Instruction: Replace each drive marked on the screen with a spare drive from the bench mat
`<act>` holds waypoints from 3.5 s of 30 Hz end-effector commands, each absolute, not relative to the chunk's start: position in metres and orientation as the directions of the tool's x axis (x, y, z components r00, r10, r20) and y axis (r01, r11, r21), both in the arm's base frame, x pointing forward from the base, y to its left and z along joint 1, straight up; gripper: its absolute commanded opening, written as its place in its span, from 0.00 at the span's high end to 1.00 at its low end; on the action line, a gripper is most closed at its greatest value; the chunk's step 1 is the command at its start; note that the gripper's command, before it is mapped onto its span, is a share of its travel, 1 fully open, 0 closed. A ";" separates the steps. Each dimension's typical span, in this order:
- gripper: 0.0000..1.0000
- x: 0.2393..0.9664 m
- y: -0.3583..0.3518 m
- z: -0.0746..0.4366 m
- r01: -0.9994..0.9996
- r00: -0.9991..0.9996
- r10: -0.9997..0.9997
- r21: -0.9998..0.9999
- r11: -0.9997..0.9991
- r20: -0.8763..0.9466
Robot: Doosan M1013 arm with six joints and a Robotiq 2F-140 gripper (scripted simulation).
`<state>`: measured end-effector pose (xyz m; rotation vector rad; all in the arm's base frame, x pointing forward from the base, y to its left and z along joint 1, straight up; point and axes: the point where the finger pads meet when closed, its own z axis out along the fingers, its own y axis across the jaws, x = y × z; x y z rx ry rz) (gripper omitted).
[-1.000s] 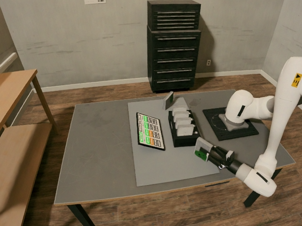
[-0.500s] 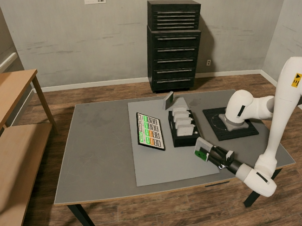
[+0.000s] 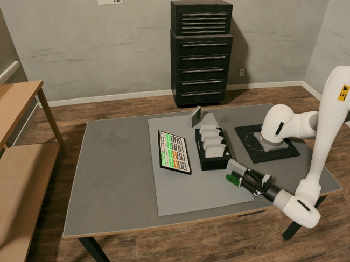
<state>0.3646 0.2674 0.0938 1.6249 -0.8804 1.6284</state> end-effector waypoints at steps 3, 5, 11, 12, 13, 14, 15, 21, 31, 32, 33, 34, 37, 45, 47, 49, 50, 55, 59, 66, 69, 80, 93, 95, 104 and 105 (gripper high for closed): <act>0.60 0.365 0.267 0.094 -0.834 -0.005 -0.005 -0.007 -0.551 1.000; 0.60 0.365 0.267 0.094 -0.834 -0.005 -0.005 -0.007 -0.551 1.000; 0.60 0.365 0.267 0.094 -0.834 -0.005 -0.005 -0.007 -0.551 1.000; 0.60 0.365 0.267 0.094 -0.834 -0.005 -0.005 -0.007 -0.551 1.000; 0.60 0.365 0.267 0.094 -0.834 -0.005 -0.005 -0.007 -0.551 1.000; 0.60 0.365 0.268 0.094 -0.834 -0.005 -0.005 -0.007 -0.551 1.000; 0.60 0.365 0.268 0.094 -0.834 -0.005 -0.005 -0.007 -0.551 1.000; 0.60 0.363 0.270 0.094 -0.834 -0.005 -0.005 -0.007 -0.551 1.000; 0.60 0.357 0.279 0.094 -0.834 -0.005 -0.005 -0.007 -0.551 1.000; 0.60 0.356 0.280 0.094 -0.834 -0.005 -0.005 -0.007 -0.551 1.000; 0.60 0.355 0.282 0.094 -0.834 -0.005 -0.005 -0.007 -0.551 1.000; 0.60 0.354 0.284 0.094 -0.834 -0.005 -0.005 -0.007 -0.551 1.000; 0.60 0.350 0.289 0.094 -0.834 -0.005 -0.005 -0.007 -0.551 1.000; 0.60 0.340 0.305 0.094 -0.834 -0.005 -0.005 -0.007 -0.551 1.000; 0.60 0.338 0.307 0.094 -0.834 -0.005 -0.005 -0.007 -0.551 1.000; 0.60 0.335 0.312 0.094 -0.834 -0.005 -0.005 -0.007 -0.551 1.000; 0.60 0.334 0.314 0.094 -0.834 -0.005 -0.005 -0.007 -0.551 1.000; 0.60 0.327 0.324 0.094 -0.834 -0.005 -0.005 -0.007 -0.551 1.000; 0.60 0.323 0.331 0.094 -0.834 -0.005 -0.005 -0.007 -0.551 1.000; 0.60 0.319 0.337 0.094 -0.834 -0.005 -0.005 -0.007 -0.551 1.000; 0.60 0.317 0.339 0.094 -0.834 -0.005 -0.005 -0.007 -0.551 1.000; 0.60 0.316 0.341 0.094 -0.834 -0.005 -0.005 -0.007 -0.551 1.000; 0.60 0.316 0.341 0.100 -0.834 -0.005 -0.005 -0.007 -0.551 1.000; 0.60 0.316 0.341 0.103 -0.834 -0.005 -0.005 -0.007 -0.551 1.000; 0.60 0.316 0.341 0.115 -0.834 -0.005 -0.005 -0.007 -0.551 1.000; 0.60 0.316 0.341 0.117 -0.834 -0.005 -0.005 -0.007 -0.551 1.000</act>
